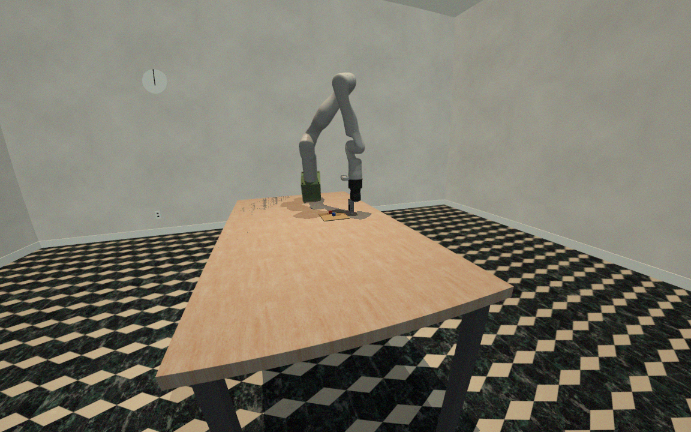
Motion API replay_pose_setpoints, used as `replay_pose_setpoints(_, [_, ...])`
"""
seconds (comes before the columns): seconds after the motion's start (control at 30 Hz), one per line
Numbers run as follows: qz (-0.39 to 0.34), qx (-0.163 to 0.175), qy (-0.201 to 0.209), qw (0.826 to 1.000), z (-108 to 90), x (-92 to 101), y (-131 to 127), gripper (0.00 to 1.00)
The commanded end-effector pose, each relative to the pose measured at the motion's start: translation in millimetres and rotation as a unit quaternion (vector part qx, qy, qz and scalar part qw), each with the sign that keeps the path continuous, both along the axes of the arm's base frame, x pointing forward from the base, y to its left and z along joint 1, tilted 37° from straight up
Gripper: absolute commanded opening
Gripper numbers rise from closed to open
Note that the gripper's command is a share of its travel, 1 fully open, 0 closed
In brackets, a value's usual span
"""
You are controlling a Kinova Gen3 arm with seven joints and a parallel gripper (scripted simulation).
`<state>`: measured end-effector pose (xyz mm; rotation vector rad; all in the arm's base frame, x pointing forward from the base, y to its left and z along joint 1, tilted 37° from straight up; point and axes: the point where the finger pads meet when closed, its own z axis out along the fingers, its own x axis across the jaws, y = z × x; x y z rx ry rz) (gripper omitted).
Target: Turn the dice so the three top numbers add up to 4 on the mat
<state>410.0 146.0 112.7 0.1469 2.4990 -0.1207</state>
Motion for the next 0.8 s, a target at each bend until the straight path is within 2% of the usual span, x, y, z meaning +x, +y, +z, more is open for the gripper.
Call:
replay_pose_setpoints(0.0, [0.0, -0.001, 0.0, 1.0, -2.1, 0.8, -1.1, 0.64])
replay_pose_setpoints(0.4, [0.0, -0.001, 0.0, 1.0, -13.0, 8.7, -2.8, 0.64])
replay_pose_setpoints(0.77, [0.0, -0.001, 0.0, 1.0, -14.4, 9.7, -3.0, 0.64])
